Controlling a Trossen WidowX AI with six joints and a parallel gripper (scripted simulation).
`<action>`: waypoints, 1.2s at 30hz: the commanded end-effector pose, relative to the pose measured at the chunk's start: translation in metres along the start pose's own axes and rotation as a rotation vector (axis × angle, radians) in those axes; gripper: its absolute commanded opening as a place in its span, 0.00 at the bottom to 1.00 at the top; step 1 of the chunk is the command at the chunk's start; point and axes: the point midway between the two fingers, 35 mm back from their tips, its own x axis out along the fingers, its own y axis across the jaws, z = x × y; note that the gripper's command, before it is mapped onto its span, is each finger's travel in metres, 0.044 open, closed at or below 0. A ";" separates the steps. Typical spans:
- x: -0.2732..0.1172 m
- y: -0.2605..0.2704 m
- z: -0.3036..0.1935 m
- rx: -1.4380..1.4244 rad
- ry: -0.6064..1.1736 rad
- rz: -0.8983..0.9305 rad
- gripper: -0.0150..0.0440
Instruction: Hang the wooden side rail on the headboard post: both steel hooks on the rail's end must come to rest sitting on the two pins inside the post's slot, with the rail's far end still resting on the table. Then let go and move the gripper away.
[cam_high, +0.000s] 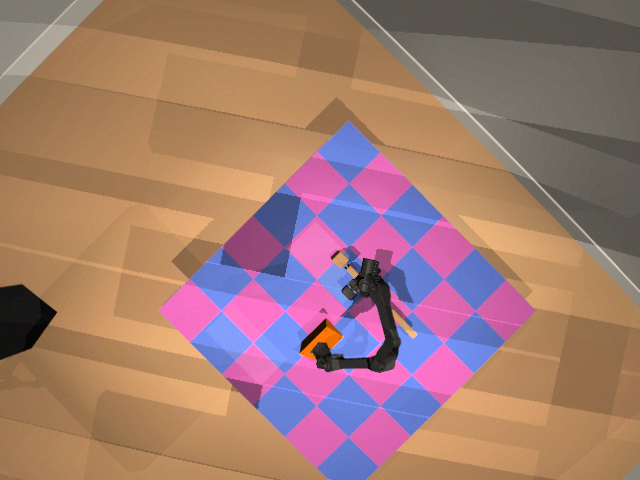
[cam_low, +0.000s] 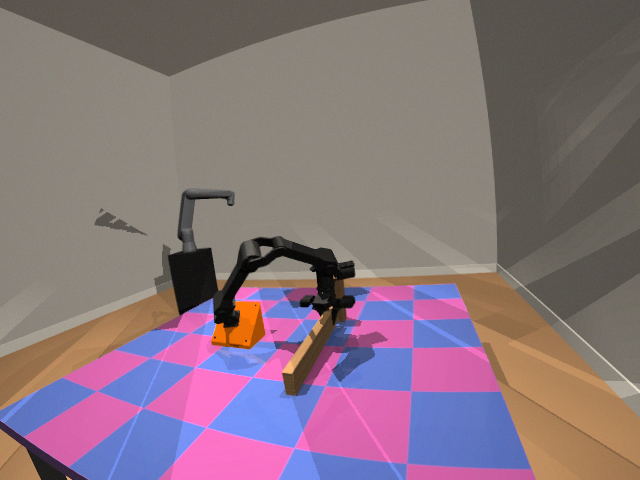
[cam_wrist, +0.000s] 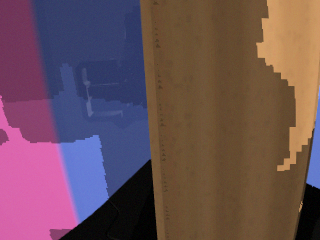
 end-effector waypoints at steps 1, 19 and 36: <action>-0.002 -0.001 -0.003 -0.003 0.002 0.005 0.25; -0.003 0.000 -0.004 -0.002 0.002 0.005 0.25; -0.002 -0.001 -0.006 -0.002 0.002 0.005 0.25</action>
